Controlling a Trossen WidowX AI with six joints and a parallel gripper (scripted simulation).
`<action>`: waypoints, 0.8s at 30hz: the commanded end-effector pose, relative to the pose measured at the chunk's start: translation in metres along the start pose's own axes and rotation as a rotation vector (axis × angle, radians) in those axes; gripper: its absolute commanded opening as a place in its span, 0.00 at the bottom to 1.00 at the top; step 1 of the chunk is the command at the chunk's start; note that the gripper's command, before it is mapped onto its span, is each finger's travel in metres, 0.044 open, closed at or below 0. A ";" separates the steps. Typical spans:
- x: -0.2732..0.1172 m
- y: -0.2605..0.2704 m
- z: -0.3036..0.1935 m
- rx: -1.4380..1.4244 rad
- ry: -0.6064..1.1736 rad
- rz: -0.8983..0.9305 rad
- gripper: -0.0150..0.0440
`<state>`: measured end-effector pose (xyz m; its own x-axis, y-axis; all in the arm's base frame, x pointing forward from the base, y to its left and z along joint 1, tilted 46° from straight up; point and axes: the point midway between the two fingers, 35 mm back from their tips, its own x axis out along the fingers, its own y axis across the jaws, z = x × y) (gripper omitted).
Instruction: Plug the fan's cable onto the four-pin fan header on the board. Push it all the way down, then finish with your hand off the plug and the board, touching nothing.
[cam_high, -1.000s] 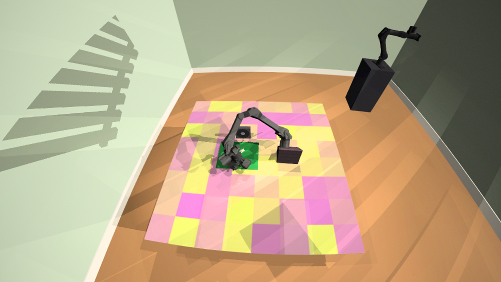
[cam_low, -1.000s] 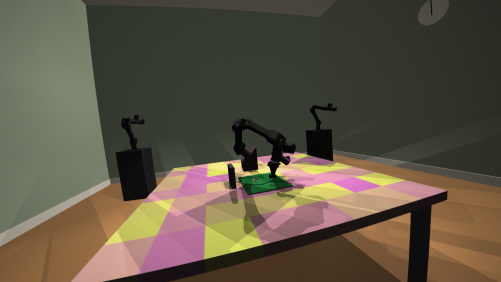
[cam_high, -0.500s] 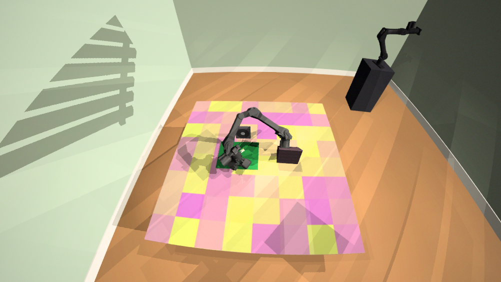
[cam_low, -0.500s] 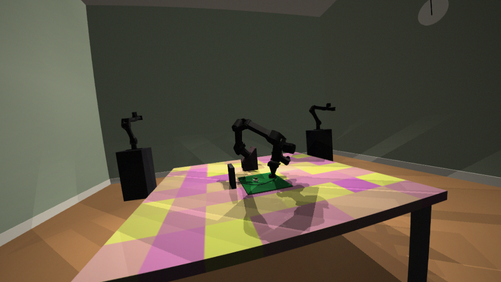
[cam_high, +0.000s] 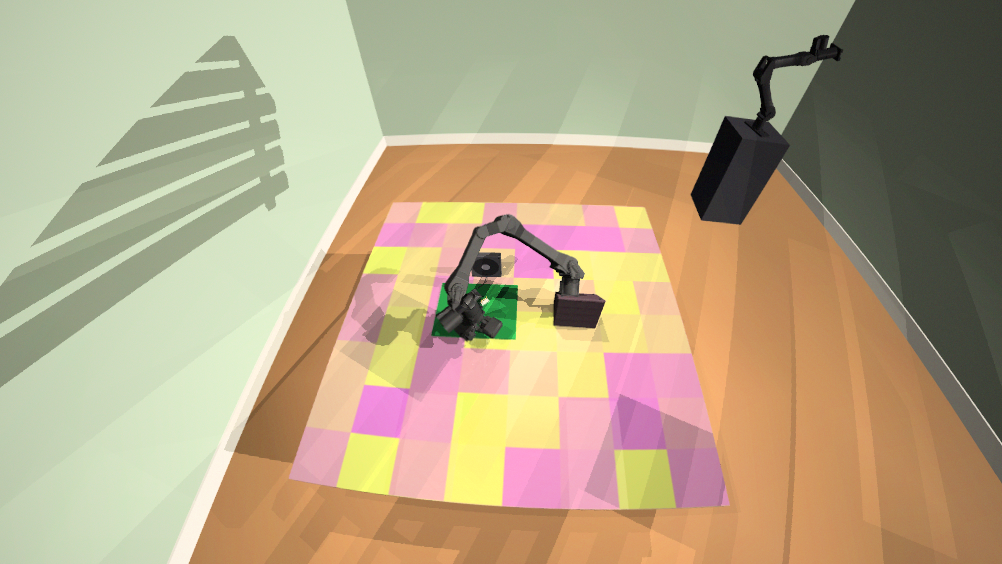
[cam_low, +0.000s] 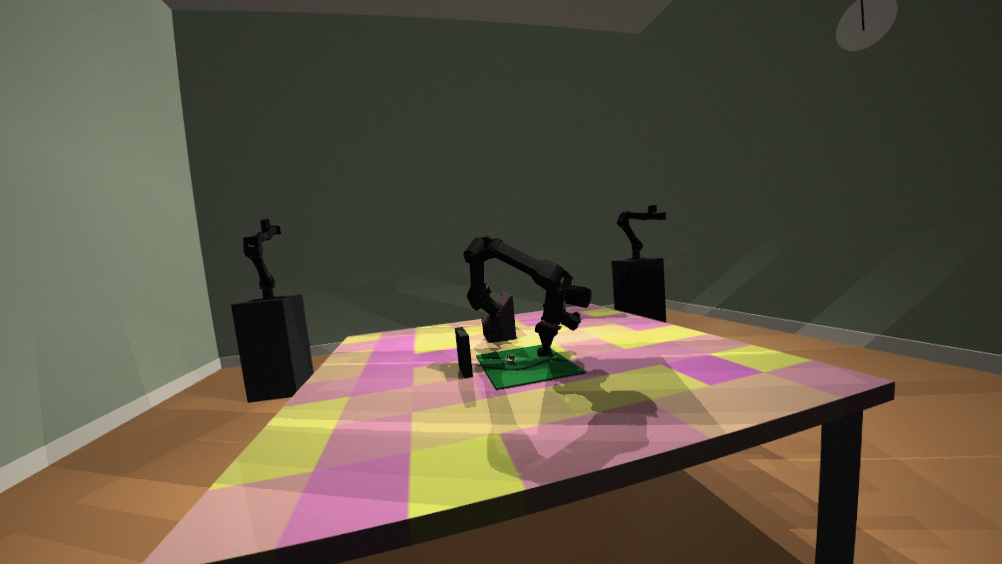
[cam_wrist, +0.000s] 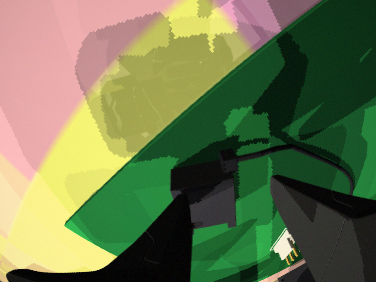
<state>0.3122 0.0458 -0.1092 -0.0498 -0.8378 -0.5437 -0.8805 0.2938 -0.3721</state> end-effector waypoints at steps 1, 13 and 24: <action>0.013 0.001 0.000 0.008 0.018 0.016 0.61; 0.013 0.001 0.000 0.008 0.018 0.016 0.61; -0.001 0.000 0.000 0.000 -0.002 0.000 0.60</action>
<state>0.3124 0.0460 -0.1089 -0.0484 -0.8376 -0.5441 -0.8803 0.2931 -0.3730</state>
